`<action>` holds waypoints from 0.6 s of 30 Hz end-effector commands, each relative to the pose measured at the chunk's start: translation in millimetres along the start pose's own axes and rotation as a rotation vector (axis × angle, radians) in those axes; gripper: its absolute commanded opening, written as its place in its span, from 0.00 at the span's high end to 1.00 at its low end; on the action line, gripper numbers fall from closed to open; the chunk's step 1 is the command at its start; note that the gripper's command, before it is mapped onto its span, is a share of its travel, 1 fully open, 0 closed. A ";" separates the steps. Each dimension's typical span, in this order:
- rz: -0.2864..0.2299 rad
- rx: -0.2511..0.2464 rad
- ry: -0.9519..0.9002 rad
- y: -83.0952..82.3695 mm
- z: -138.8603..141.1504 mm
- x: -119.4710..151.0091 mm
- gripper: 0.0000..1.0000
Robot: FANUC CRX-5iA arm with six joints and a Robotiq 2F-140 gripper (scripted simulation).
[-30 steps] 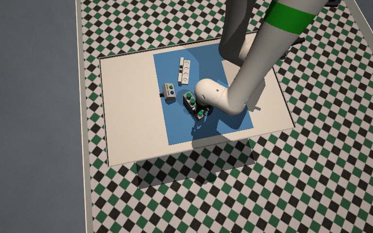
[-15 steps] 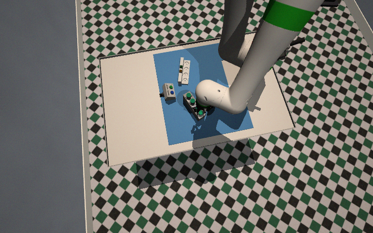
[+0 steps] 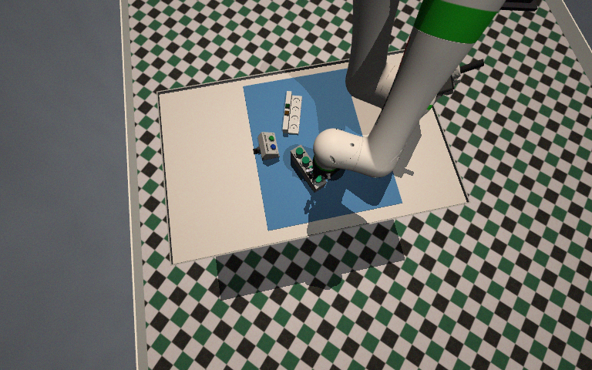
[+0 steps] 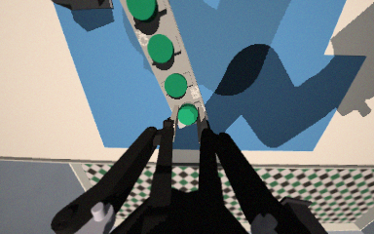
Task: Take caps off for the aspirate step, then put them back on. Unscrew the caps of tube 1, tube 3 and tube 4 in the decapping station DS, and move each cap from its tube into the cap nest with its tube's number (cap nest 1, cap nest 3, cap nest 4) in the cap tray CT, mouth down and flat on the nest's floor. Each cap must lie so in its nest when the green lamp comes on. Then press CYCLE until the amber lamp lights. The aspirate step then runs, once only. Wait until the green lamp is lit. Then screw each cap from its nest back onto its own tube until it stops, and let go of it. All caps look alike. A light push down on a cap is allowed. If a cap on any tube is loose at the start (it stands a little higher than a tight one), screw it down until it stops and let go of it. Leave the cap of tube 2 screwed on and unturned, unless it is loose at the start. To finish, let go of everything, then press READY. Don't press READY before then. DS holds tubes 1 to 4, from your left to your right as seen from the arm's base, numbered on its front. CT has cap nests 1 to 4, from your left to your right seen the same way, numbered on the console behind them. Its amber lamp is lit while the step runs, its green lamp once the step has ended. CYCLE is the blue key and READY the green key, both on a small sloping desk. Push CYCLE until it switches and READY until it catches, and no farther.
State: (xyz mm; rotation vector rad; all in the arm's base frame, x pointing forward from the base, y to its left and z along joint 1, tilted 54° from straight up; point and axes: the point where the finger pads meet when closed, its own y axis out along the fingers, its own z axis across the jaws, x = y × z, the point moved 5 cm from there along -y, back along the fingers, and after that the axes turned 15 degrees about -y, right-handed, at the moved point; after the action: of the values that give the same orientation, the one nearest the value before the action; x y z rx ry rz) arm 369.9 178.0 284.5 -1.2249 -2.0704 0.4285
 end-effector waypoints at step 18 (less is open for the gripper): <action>0.001 0.000 -0.955 -0.5 0.1 -0.9 1.00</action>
State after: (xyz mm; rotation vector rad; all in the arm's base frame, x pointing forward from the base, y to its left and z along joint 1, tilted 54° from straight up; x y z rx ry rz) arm 367.5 179.6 283.2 -1.2386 -2.6436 0.9854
